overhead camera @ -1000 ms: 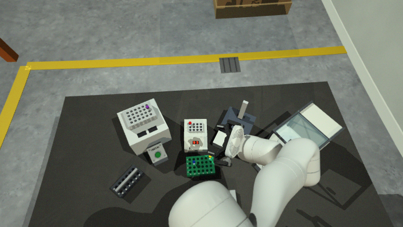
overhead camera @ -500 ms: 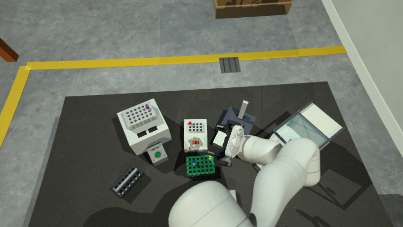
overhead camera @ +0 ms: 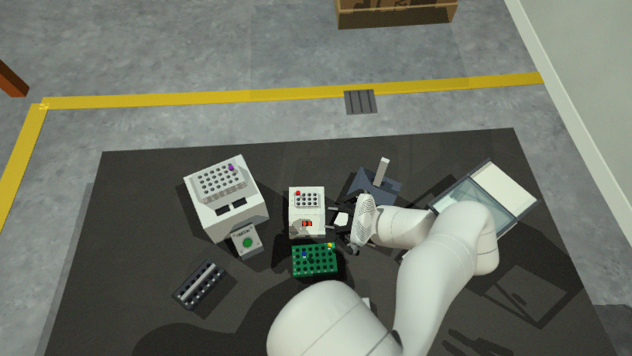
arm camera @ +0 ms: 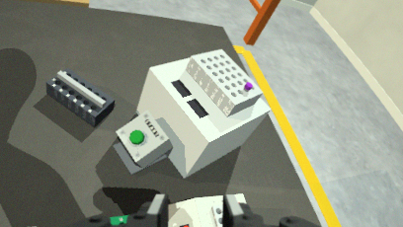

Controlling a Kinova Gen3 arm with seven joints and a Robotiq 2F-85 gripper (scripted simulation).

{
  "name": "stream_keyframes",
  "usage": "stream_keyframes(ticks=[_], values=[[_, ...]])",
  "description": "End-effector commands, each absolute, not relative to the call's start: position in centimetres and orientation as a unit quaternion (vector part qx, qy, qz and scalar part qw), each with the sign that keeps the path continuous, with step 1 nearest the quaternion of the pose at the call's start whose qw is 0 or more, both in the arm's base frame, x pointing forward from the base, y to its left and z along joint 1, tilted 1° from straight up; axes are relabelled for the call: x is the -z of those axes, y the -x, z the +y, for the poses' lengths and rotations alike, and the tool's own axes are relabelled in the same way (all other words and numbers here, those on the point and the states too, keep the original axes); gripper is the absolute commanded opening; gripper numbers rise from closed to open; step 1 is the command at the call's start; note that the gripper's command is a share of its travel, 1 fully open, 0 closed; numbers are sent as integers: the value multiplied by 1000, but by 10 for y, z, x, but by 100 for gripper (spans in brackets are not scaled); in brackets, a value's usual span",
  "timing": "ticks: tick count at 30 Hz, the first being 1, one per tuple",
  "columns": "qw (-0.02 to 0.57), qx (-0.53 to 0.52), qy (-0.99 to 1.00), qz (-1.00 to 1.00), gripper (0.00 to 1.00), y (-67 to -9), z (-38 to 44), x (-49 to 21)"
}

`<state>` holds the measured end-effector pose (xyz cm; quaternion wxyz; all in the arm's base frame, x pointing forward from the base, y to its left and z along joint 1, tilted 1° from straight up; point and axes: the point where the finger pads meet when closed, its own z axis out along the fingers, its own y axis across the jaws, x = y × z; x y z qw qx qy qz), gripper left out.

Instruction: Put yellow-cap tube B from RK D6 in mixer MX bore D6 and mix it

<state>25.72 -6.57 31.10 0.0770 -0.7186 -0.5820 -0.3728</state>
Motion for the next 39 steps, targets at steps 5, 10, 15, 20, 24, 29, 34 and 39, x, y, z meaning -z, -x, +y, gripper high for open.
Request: stream_keyframes(ticks=[5, 10, 15, 20, 24, 29, 34, 39], values=[[75, 366, 707, -601, 42, -258, -65, -311], [74, 359, 693, -620, 42, -258, -63, -310], [73, 352, 679, -640, 42, -259, -62, -310], [72, 347, 671, -651, 42, -260, -61, -310], [71, 341, 659, -666, 42, -260, -60, -309], [69, 333, 645, -685, 42, -261, -59, -309], [68, 326, 632, -699, 42, -261, -57, -309], [67, 320, 620, -713, 42, -262, -56, -308]])
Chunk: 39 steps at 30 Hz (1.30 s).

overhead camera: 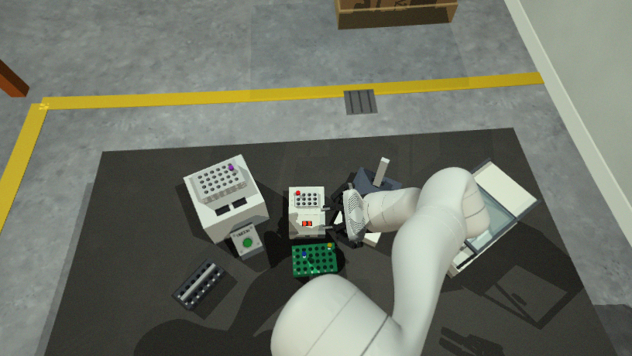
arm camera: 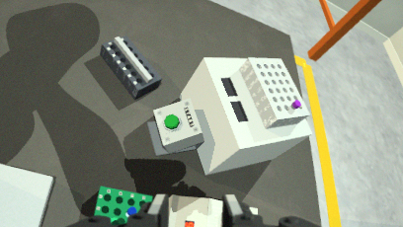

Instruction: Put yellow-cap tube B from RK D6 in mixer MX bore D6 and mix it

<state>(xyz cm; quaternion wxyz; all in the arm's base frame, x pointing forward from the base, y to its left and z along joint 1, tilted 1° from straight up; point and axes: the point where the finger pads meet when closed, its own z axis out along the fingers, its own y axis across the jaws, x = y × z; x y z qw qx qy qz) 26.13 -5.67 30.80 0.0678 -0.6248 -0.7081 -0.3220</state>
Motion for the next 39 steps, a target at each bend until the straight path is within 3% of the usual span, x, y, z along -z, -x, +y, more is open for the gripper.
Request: stream_keyframes(ticks=[1, 39], values=[[66, 318, 617, -717, 42, -262, -56, -308], [55, 256, 502, -824, 42, -266, -47, -305]])
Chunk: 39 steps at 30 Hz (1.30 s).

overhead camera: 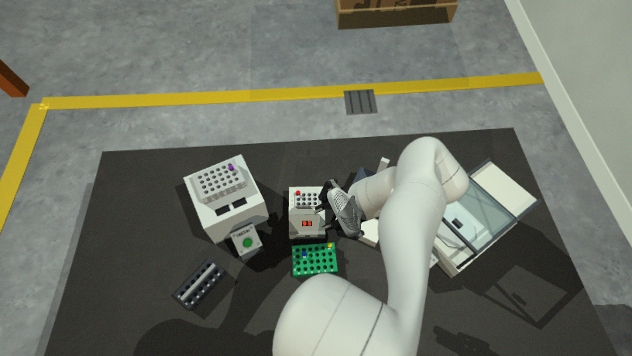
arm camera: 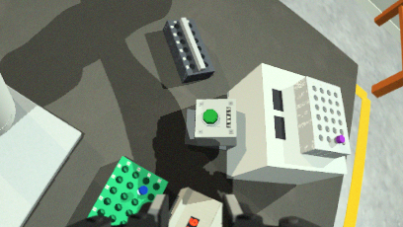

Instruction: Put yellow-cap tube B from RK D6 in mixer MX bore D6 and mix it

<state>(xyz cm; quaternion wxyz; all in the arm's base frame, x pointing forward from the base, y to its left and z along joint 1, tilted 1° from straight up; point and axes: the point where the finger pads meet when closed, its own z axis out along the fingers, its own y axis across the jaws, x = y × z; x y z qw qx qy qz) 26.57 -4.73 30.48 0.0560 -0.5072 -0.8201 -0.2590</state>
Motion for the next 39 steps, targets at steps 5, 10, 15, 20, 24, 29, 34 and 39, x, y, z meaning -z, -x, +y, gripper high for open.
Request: stream_keyframes(ticks=[5, 10, 15, 20, 24, 29, 34, 39], values=[[53, 246, 483, -838, 42, -267, -46, -305], [52, 240, 472, -846, 42, -267, -45, -304], [50, 230, 453, -860, 42, -268, -43, -304], [48, 220, 434, -872, 42, -268, -42, -303], [47, 214, 423, -879, 42, -269, -41, -303], [45, 206, 407, -889, 42, -269, -40, -303], [43, 195, 388, -900, 42, -270, -39, -302], [41, 185, 368, -910, 42, -270, -37, -302]])
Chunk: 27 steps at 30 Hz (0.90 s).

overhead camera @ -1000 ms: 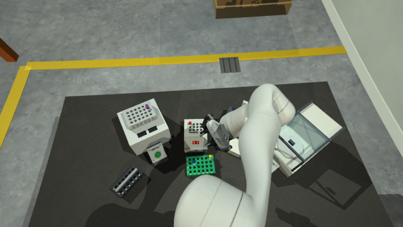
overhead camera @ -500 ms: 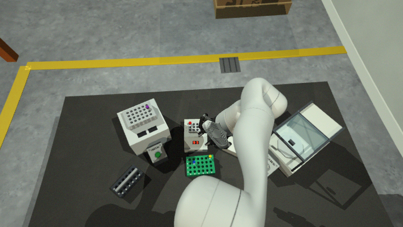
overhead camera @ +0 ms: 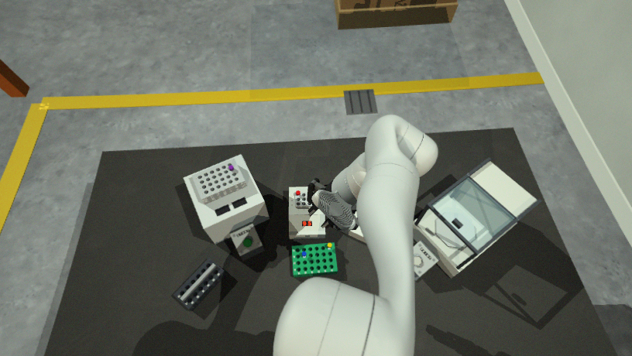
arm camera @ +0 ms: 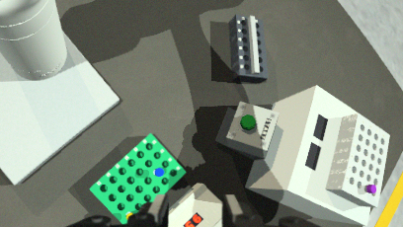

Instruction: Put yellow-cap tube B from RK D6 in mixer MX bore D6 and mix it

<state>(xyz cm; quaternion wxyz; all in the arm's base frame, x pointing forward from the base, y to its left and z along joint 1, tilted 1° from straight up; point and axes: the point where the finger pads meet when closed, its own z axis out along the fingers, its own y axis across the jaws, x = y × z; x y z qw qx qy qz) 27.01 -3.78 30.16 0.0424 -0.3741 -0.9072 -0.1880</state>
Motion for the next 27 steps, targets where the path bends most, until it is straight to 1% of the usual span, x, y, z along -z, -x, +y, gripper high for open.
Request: stream_keyframes(ticks=[1, 27], values=[[41, 183, 364, -912, 42, -271, -37, -302], [32, 135, 274, -952, 42, -273, -31, -300]])
